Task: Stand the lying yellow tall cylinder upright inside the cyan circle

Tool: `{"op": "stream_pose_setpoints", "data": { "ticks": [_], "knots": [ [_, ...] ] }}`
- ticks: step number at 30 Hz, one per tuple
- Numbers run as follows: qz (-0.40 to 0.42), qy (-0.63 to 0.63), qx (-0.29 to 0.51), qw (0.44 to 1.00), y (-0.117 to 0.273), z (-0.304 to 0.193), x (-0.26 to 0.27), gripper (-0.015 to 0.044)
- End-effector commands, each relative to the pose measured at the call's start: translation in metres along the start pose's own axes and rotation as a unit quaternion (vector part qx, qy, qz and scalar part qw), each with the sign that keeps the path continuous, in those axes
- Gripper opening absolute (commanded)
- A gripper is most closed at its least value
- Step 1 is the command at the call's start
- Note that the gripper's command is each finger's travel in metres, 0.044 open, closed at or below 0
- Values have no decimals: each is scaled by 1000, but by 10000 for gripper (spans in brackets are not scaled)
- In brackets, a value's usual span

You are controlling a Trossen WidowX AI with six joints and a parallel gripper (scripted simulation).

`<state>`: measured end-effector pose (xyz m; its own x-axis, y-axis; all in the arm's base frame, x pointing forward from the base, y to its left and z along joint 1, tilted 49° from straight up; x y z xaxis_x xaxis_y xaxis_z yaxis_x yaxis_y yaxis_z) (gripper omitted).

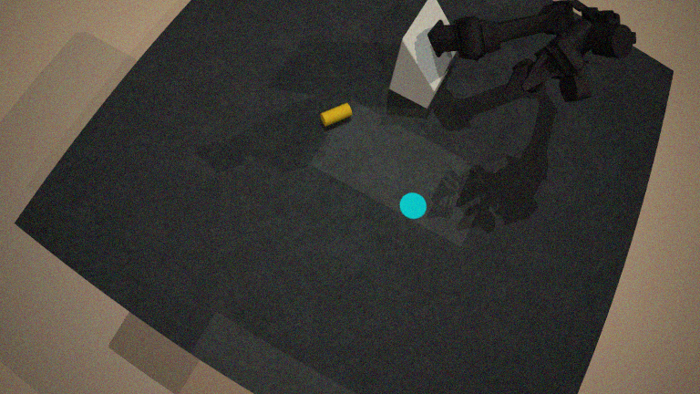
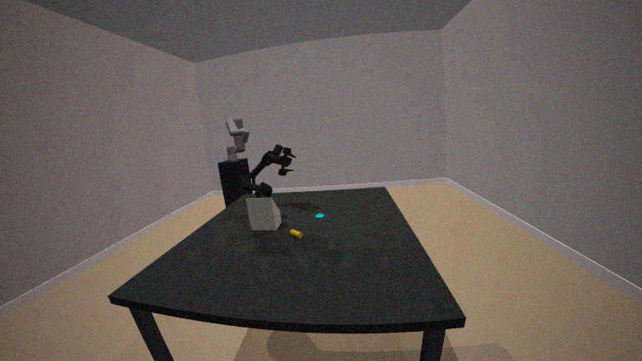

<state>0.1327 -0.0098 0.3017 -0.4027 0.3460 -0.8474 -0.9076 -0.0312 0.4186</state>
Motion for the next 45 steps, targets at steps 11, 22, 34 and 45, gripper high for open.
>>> {"op": "stream_pose_setpoints", "data": {
  "ticks": [11, 22, 34, 45],
  "knots": [
    [107, -88, 32, 990, -45, -18, -5, 309],
    [215, -207, 64, 952, -99, -44, -3, 309],
    [320, -335, 109, 879, -157, -78, 16, 309],
    [403, -445, 158, 784, -204, -112, 51, 309]
  ]
}}
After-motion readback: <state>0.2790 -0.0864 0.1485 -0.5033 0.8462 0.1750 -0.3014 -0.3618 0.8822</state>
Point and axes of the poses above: the point midway between the two fingers, 35 mm back from their tips, its own y axis back along the fingers, its own x axis across the jaws, z = x × y, the point moved 4 cm from there along y, back along the fingers, and after that the axes turned 14 degrees about y, right-handed, at the moved point
